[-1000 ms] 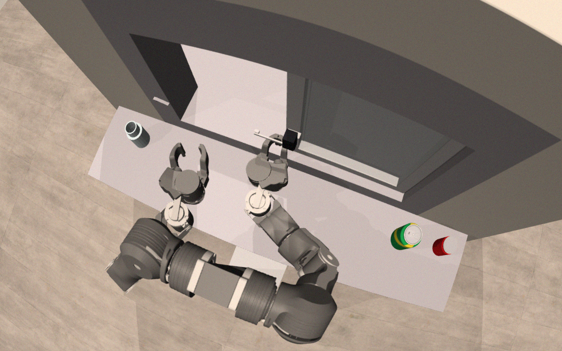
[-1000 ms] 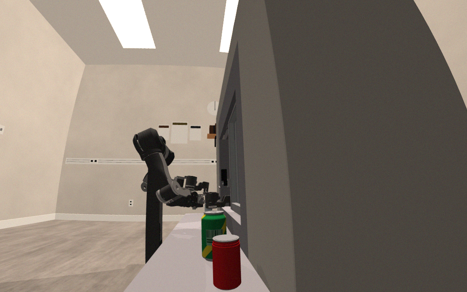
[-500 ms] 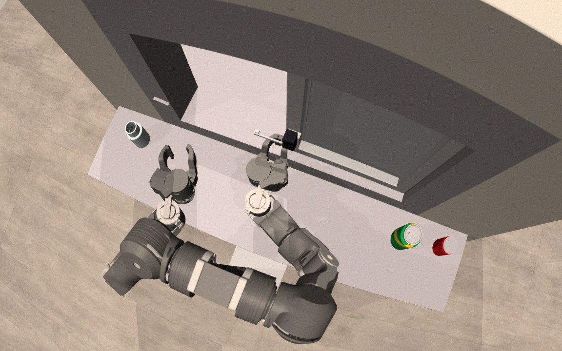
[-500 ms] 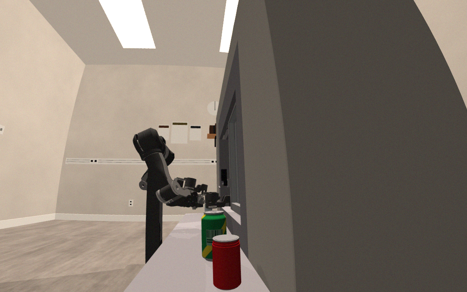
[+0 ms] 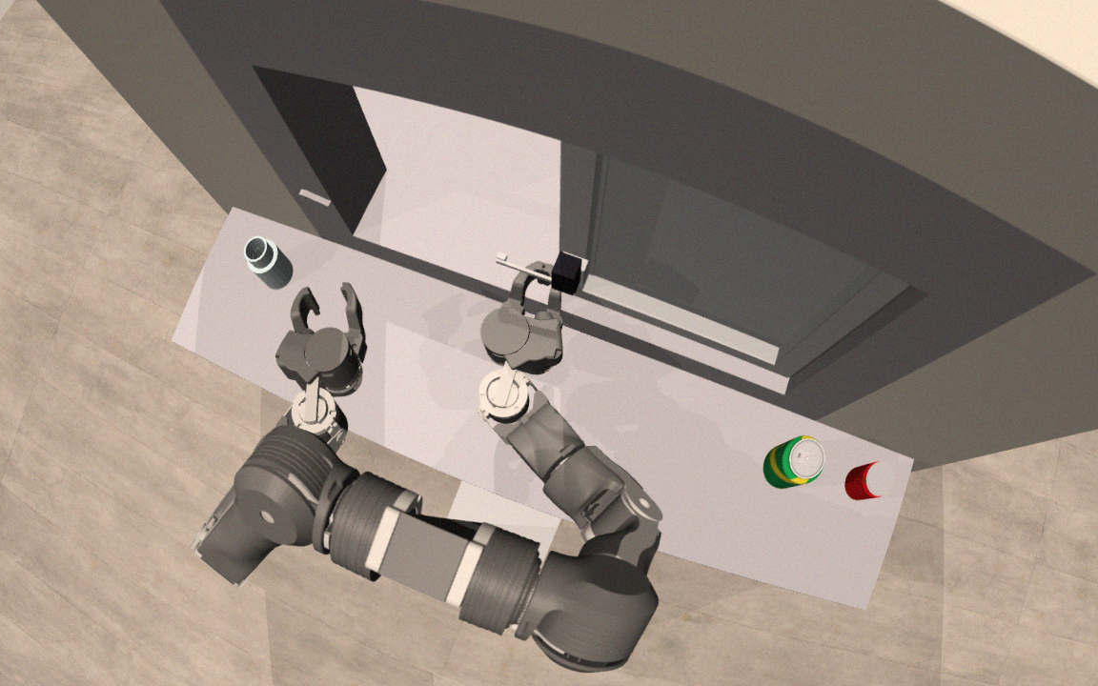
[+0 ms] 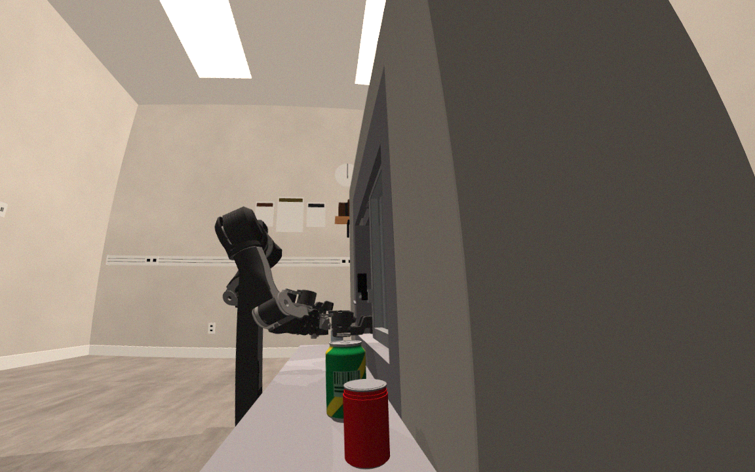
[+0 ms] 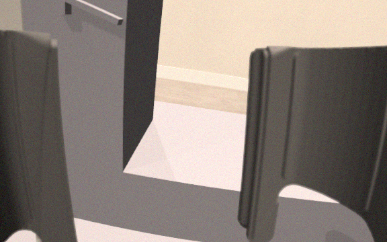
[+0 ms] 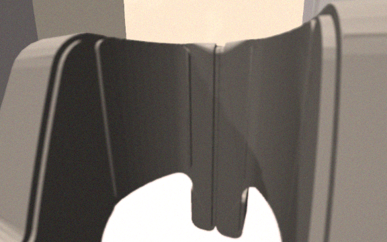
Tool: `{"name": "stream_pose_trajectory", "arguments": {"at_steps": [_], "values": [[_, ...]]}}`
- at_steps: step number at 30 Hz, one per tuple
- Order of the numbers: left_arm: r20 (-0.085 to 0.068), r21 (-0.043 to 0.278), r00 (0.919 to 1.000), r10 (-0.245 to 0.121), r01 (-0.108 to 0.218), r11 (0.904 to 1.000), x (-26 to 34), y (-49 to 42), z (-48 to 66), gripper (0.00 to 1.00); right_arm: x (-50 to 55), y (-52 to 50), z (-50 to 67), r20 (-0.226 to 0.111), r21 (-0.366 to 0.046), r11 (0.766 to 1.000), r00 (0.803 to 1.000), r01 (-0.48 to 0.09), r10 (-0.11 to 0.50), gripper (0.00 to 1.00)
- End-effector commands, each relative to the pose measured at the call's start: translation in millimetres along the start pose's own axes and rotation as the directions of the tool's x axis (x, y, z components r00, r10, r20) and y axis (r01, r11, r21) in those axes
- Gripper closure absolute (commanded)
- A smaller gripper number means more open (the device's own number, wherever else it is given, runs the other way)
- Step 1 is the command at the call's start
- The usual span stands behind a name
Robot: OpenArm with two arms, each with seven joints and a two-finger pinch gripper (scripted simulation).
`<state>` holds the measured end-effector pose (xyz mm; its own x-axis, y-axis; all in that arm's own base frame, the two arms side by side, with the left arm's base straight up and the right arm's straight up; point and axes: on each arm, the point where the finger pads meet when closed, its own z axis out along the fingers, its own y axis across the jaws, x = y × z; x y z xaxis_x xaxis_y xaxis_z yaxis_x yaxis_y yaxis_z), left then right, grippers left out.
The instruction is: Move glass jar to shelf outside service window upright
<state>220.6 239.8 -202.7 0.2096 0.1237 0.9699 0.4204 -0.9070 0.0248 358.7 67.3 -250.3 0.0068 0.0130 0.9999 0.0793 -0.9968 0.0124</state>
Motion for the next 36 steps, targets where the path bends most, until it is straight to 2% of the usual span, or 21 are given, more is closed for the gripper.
{"name": "stream_pose_trajectory", "arguments": {"at_steps": [1,3,5,6,20,22,23,36], "values": [[0.001,-0.005,1.0000,-0.009,0.009,0.9999,-0.1,-1.7,1.1,0.70,1.8,5.7,3.9,-0.002,-0.021,1.000,1.000,0.000,0.000,1.00],[0.007,0.006,0.9999,-0.012,0.012,0.9999,-1.7,-6.6,2.2,0.70,1.8,6.6,4.5,-0.002,-0.024,1.000,1.000,0.000,0.000,1.00],[0.007,0.006,0.9999,-0.012,0.012,0.9999,-1.7,-6.6,2.2,0.70,1.8,6.6,4.5,-0.002,-0.024,1.000,1.000,0.000,0.000,1.00],[0.012,0.020,0.9999,-0.011,0.011,0.9997,-3.1,-10.3,2.3,0.70,2.0,0.6,0.7,-0.004,-0.002,1.000,1.000,0.000,0.000,1.00],[0.053,0.093,0.9980,-0.035,0.030,0.9953,-14.1,-44.7,10.1,0.70,1.8,6.6,4.5,-0.002,-0.024,1.000,1.000,0.000,0.000,1.00],[0.053,0.093,0.9980,-0.035,0.030,0.9953,-14.1,-44.7,10.1,0.70,1.8,6.6,4.5,-0.002,-0.024,1.000,1.000,0.000,0.000,1.00],[0.058,0.107,0.9977,-0.035,0.029,0.9939,-15.6,-48.2,10.2,0.70,2.0,0.7,0.7,-0.004,-0.003,1.000,1.000,0.000,0.000,1.00],[0.094,0.174,0.9939,-0.059,0.042,0.9838,-25.7,-80.3,17.5,0.70,1.8,6.2,4.2,-0.002,-0.023,1.000,1.000,0.000,0.000,1.00]]}}
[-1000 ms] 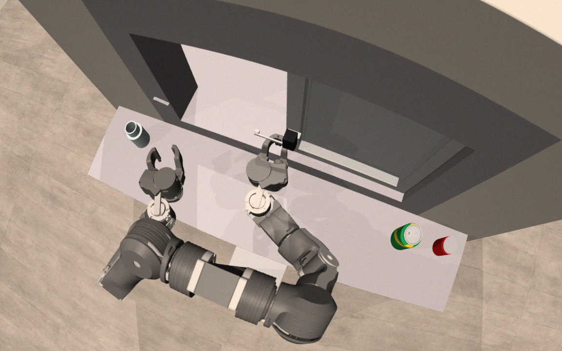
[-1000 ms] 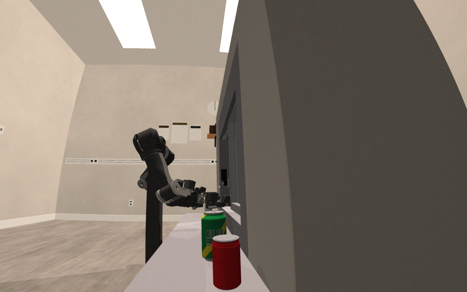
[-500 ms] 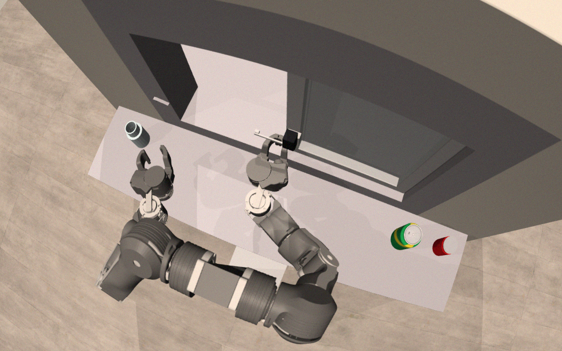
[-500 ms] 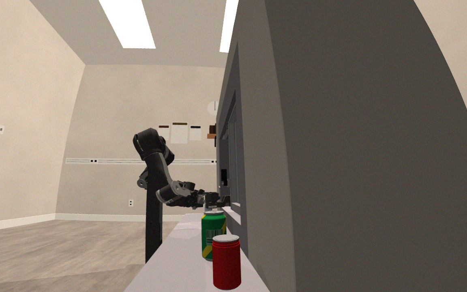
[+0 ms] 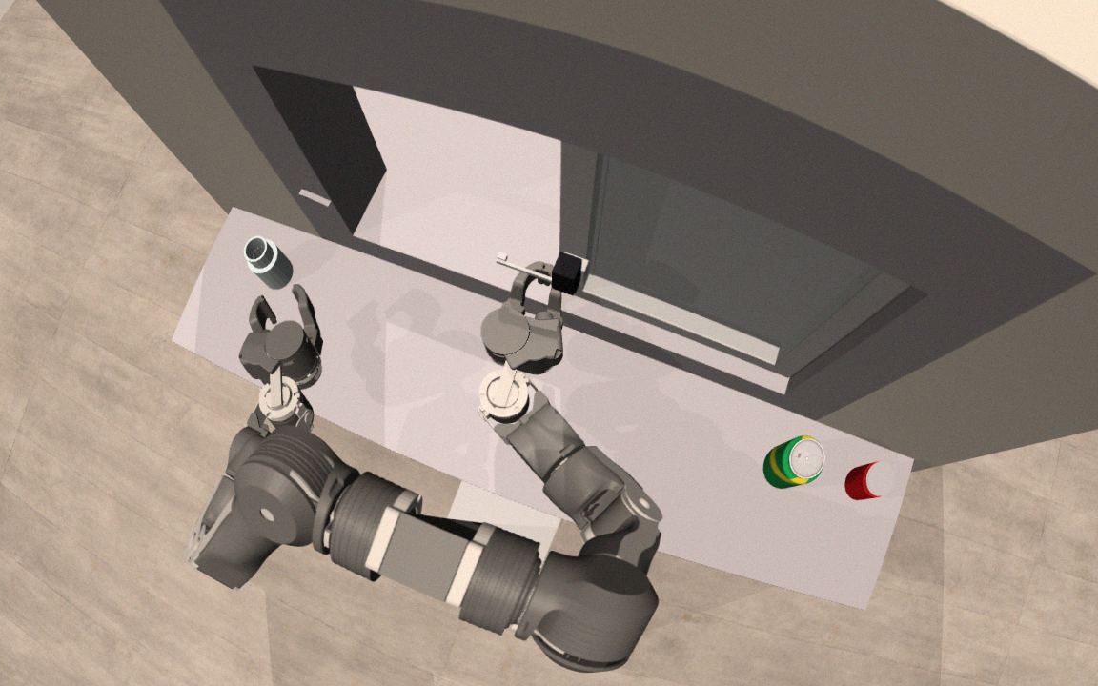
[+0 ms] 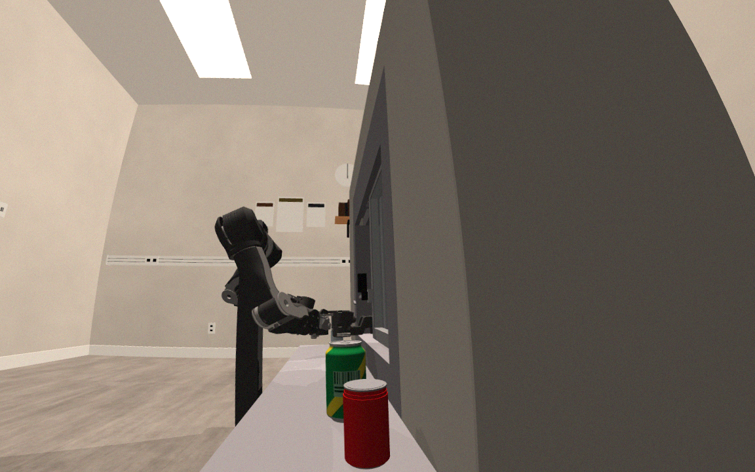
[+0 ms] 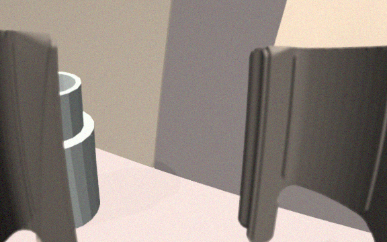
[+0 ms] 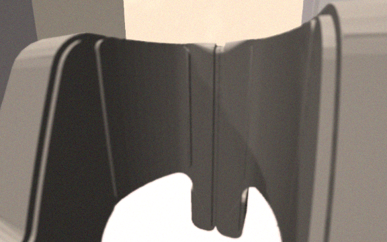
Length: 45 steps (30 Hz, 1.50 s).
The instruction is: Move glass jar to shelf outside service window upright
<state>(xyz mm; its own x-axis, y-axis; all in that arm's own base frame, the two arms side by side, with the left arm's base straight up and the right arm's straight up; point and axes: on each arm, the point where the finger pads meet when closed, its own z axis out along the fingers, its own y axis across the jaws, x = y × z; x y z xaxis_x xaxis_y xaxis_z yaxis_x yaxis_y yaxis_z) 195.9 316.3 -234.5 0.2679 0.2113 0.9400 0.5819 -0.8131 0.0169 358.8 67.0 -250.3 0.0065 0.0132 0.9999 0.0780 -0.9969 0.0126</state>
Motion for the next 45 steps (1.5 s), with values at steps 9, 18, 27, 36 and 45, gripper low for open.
{"name": "stream_pose_trajectory", "arguments": {"at_steps": [9,18,27,36,45], "values": [[0.022,0.036,0.9997,-0.014,0.013,0.9993,-3.8,-17.1,7.8,0.70,1.9,2.5,2.0,-0.003,-0.009,1.000,1.000,0.000,0.000,1.00],[0.049,0.084,0.9984,-0.027,0.023,0.9962,-9.1,-38.3,17.5,0.70,1.8,6.2,4.4,-0.001,-0.023,1.000,1.000,0.000,0.000,1.00],[0.071,0.129,0.9967,-0.039,0.030,0.9913,-14.2,-55.9,24.5,0.70,1.9,3.0,2.2,-0.003,-0.011,1.000,1.000,0.000,0.000,1.00],[0.093,0.171,0.9943,-0.053,0.036,0.9847,-18.5,-74.8,33.3,0.70,1.8,6.2,4.4,-0.001,-0.023,1.000,1.000,0.000,0.000,1.00],[0.094,0.174,0.9942,-0.053,0.036,0.9841,-19.3,-75.2,33.0,0.70,1.9,3.4,2.5,-0.003,-0.013,1.000,1.000,0.000,0.000,1.00]]}}
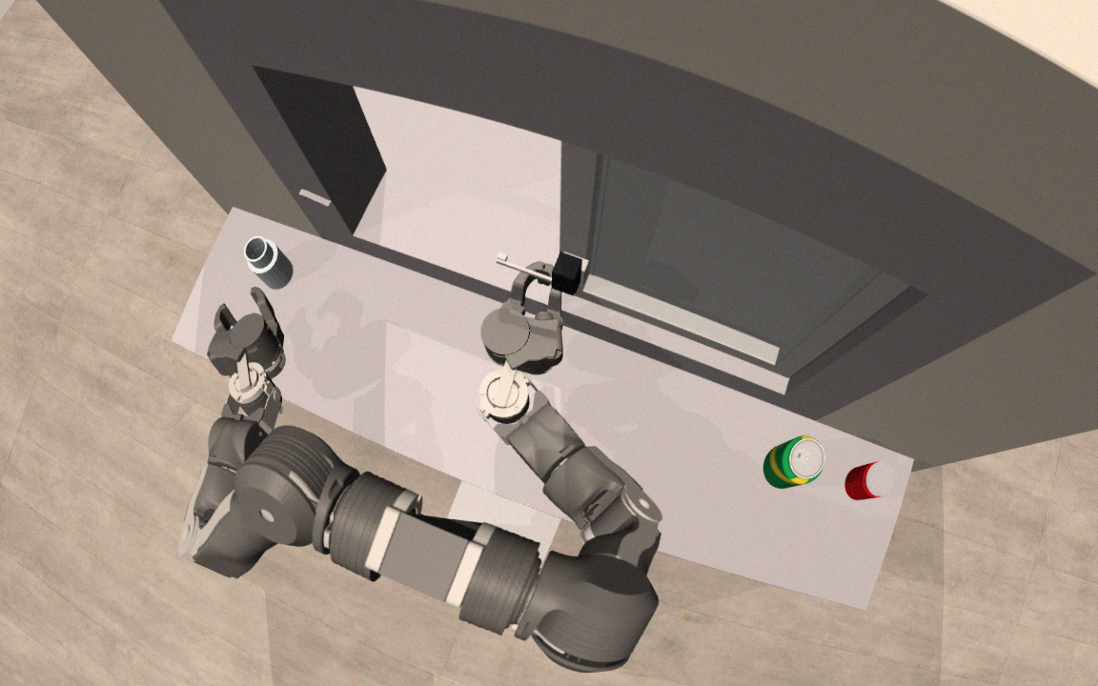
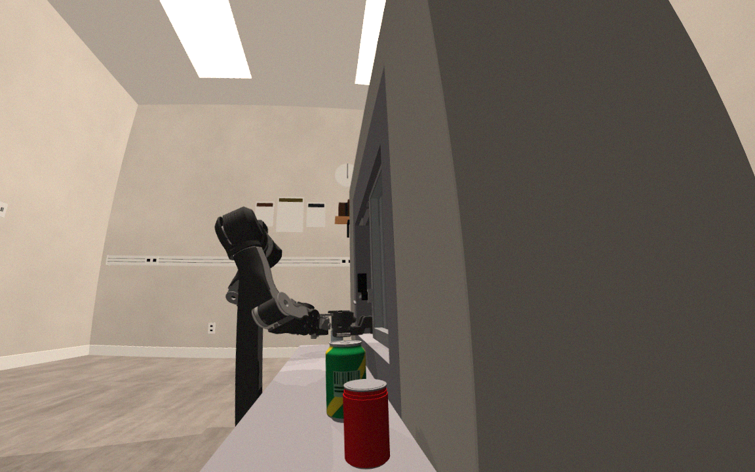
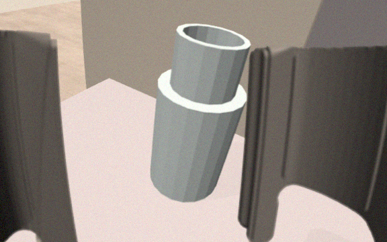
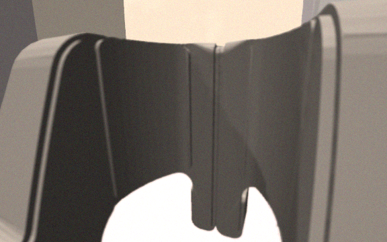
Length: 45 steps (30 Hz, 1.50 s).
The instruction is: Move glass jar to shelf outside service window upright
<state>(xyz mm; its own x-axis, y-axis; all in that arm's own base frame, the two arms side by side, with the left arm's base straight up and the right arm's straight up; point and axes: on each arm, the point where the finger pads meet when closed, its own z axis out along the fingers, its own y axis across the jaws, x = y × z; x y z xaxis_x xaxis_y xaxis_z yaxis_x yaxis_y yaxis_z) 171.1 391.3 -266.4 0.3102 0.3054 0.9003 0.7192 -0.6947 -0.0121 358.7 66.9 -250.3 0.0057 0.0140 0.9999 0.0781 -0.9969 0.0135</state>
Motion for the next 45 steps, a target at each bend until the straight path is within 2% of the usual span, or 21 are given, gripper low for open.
{"name": "stream_pose_trajectory", "arguments": {"at_steps": [1,9,10,26,27,43,44,45], "values": [[-0.003,-0.006,1.0000,-0.001,0.001,1.0000,1.7,1.0,0.2,0.70,1.8,3.7,2.9,-0.002,-0.014,1.000,1.000,-0.001,0.001,1.00],[-0.004,-0.009,1.0000,-0.001,0.001,1.0000,2.3,1.4,0.3,0.70,1.8,6.1,4.5,-0.001,-0.023,1.000,1.000,-0.001,0.001,1.00],[-0.001,-0.002,1.0000,-0.004,0.004,1.0000,0.6,0.4,-0.1,0.70,2.0,0.6,0.7,-0.004,-0.003,1.000,1.000,-0.001,0.001,1.00],[-0.004,-0.009,1.0000,-0.001,0.001,1.0000,2.3,1.4,0.3,0.70,1.8,6.1,4.5,-0.001,-0.023,1.000,1.000,-0.001,0.001,1.00],[-0.001,-0.002,1.0000,-0.004,0.004,1.0000,0.7,0.4,0.0,0.70,2.0,0.7,0.7,-0.004,-0.003,1.000,1.000,-0.001,0.001,1.00],[-0.004,-0.009,1.0000,-0.001,0.001,1.0000,2.3,1.4,0.3,0.70,1.8,6.1,4.5,-0.001,-0.023,1.000,1.000,-0.001,0.001,1.00],[-0.001,-0.002,1.0000,-0.004,0.004,1.0000,0.7,0.4,0.0,0.70,2.0,0.7,0.7,-0.004,-0.003,1.000,1.000,-0.001,0.001,1.00],[-0.001,-0.003,1.0000,-0.004,0.004,1.0000,0.8,0.5,0.0,0.70,2.0,1.1,1.0,-0.004,-0.004,1.000,1.000,-0.001,0.001,1.00]]}}
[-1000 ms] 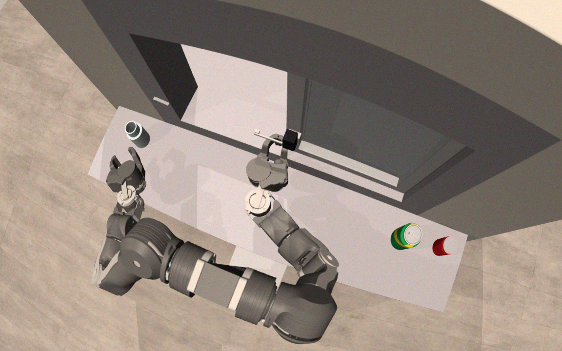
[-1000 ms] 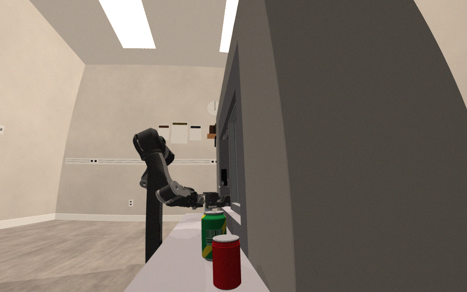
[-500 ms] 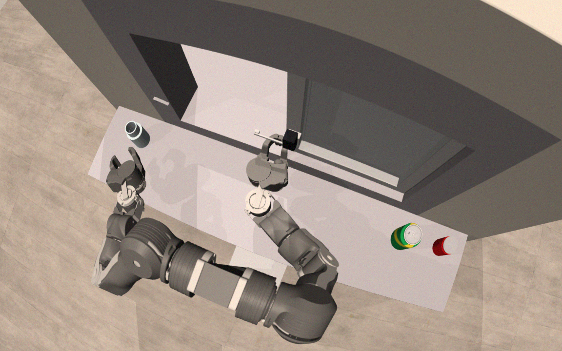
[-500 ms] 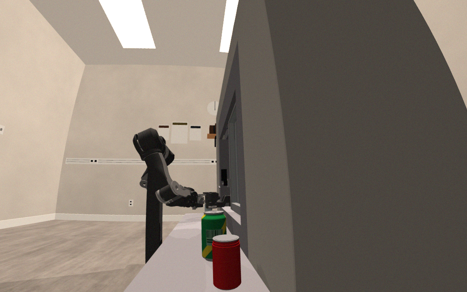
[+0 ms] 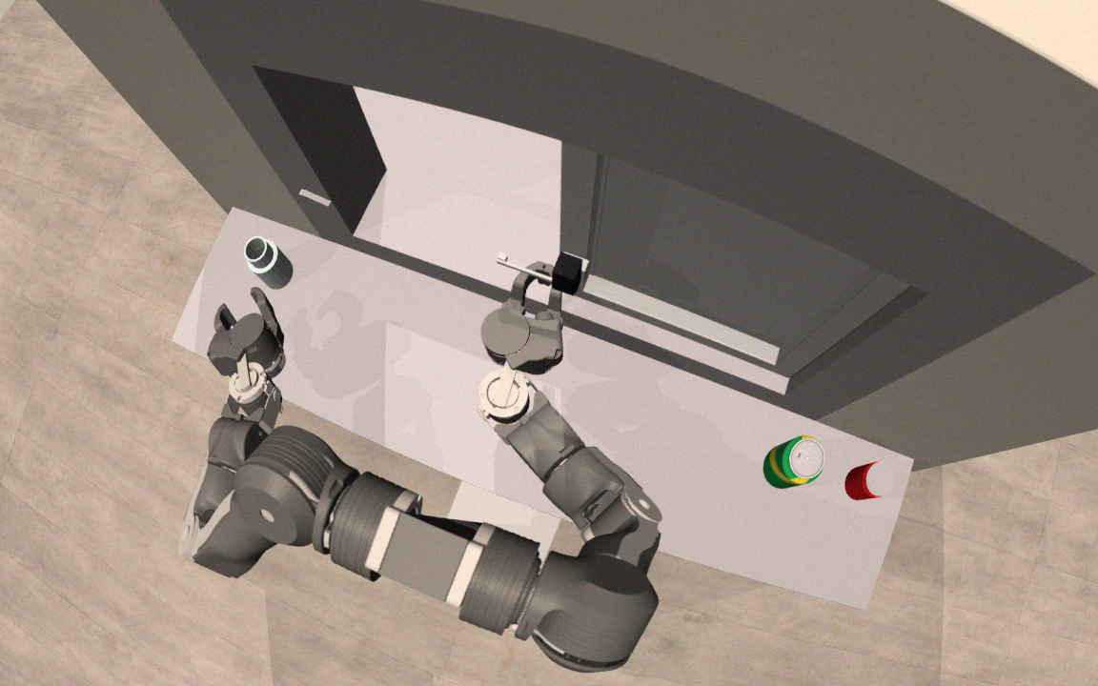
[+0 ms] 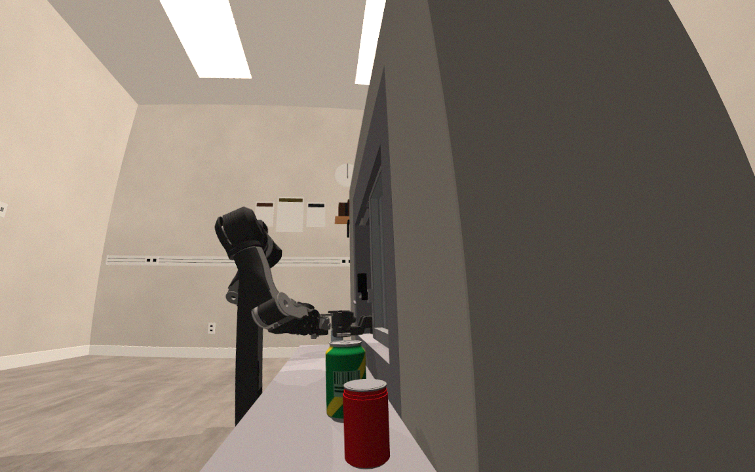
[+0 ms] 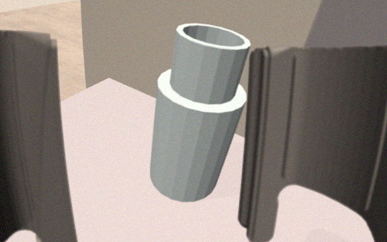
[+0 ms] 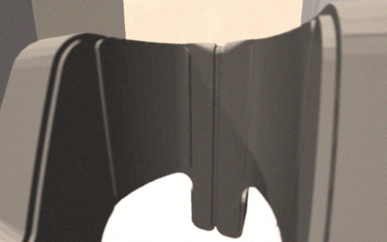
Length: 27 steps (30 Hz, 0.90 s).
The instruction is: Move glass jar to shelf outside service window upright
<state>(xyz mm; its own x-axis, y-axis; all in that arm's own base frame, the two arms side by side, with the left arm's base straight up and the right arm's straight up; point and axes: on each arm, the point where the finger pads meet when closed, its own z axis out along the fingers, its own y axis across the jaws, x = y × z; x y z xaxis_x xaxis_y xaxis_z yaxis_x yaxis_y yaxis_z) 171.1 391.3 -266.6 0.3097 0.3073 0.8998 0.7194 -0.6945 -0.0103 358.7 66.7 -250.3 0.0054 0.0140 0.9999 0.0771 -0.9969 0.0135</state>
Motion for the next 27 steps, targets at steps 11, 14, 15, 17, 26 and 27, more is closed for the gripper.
{"name": "stream_pose_trajectory", "arguments": {"at_steps": [11,14,15,17,26,27], "values": [[-0.005,-0.008,1.0000,0.000,0.000,1.0000,2.2,1.2,0.3,0.70,1.8,5.1,4.0,-0.001,-0.019,1.000,1.000,-0.001,0.001,1.00],[-0.005,-0.009,1.0000,0.001,-0.001,1.0000,2.5,1.3,0.3,0.70,1.7,5.9,4.5,0.000,-0.022,1.000,1.000,-0.001,0.001,1.00],[-0.005,-0.009,1.0000,0.001,-0.001,1.0000,2.5,1.3,0.3,0.70,1.7,5.9,4.5,0.000,-0.022,1.000,1.000,-0.001,0.001,1.00],[-0.002,-0.018,1.0000,0.006,-0.006,0.9998,7.1,1.9,1.1,0.64,1.9,0.9,1.0,-0.004,-0.003,1.000,1.000,-0.001,0.001,1.00],[-0.005,-0.093,0.9991,0.042,-0.042,0.9947,35.7,9.1,6.2,0.37,1.8,4.4,3.5,-0.001,-0.016,1.000,1.000,-0.001,0.001,1.00],[-0.006,-0.102,0.9989,0.046,-0.046,0.9937,38.9,9.9,6.8,0.34,1.8,4.7,3.7,-0.001,-0.018,1.000,1.000,-0.001,0.001,1.00]]}}
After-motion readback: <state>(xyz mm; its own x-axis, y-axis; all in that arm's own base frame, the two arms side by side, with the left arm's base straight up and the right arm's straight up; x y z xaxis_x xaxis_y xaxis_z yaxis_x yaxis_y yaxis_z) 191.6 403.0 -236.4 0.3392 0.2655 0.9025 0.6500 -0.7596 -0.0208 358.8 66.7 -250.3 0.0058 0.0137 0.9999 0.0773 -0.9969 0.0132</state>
